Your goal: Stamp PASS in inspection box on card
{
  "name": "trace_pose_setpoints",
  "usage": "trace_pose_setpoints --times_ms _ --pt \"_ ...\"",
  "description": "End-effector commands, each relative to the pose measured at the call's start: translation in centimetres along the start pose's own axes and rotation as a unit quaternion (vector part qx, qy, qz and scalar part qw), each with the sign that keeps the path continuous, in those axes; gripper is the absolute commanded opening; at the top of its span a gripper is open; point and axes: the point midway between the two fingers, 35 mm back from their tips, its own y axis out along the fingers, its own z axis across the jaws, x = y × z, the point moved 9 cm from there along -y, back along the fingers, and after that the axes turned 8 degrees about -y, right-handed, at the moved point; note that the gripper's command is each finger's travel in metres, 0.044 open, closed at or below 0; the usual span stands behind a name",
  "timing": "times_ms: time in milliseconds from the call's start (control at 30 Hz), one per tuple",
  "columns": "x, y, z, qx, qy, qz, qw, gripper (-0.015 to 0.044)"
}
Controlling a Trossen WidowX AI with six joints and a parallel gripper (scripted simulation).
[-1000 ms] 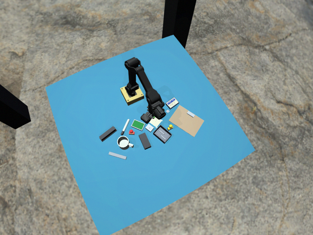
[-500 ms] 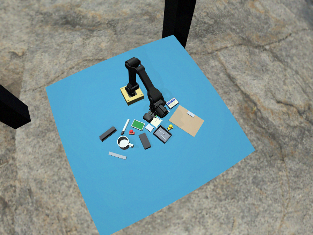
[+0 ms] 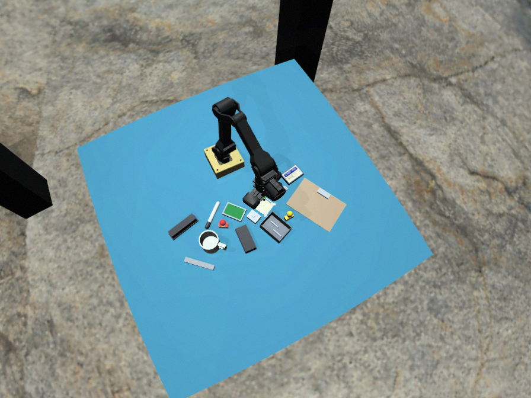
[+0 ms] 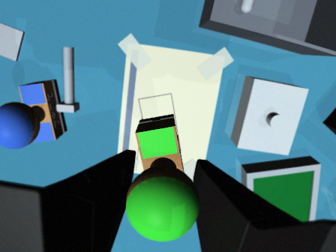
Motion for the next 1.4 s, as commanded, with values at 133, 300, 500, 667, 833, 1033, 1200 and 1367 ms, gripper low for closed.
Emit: trace_pose_setpoints --times_ms 133,300,500,667,833,1033,1200,1367 --pt "-0.1 0.8 0.0 0.004 0.003 0.002 1.0 0.0" --pt "-0.1 1.1 0.0 0.004 0.003 0.002 1.0 0.0" --pt "-0.1 1.5 0.0 0.004 0.003 0.002 1.0 0.0" --pt "-0.1 1.8 0.0 0.004 0.004 0.001 1.0 0.0" --pt "-0.1 2.2 0.0 0.004 0.004 0.001 1.0 0.0" --pt "-0.1 2.6 0.1 0.004 0.004 0.001 1.0 0.0" --pt "-0.2 2.9 0.1 0.004 0.004 0.0 1.0 0.0" --pt "-0.2 3.2 0.1 0.004 0.004 0.0 1.0 0.0"
